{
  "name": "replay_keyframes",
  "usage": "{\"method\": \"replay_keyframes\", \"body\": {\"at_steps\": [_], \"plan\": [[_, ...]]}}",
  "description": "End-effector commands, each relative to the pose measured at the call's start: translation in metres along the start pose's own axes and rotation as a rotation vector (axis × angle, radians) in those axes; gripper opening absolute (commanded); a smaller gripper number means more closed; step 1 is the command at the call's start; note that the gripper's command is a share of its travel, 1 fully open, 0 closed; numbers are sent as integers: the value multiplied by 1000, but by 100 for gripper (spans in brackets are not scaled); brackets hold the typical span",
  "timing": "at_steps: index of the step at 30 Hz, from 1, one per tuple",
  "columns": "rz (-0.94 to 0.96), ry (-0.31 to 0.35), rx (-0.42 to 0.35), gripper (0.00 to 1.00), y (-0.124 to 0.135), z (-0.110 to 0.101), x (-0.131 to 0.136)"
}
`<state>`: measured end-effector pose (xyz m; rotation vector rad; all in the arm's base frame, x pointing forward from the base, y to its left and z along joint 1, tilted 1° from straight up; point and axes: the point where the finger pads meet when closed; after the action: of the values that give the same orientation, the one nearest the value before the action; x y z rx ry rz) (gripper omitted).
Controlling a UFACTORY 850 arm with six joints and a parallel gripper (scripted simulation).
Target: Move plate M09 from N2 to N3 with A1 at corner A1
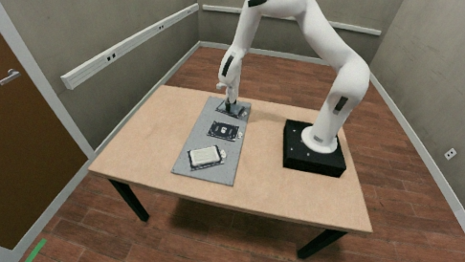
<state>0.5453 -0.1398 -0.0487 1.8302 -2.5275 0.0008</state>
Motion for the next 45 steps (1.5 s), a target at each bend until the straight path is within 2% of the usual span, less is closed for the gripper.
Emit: {"method": "replay_keyframes", "body": {"at_steps": [1, 45], "plan": [[0, 0, 2, 0, -1, -1, 0], [0, 0, 2, 0, -1, -21, 0]]}}
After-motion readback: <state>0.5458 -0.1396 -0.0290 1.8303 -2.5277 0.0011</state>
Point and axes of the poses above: the point where the finger pads meet when closed, its own z axis out along the fingers, its own x axis across the jaws, y = z × x, and after that the axes turned 12 degrees about z, right-handed
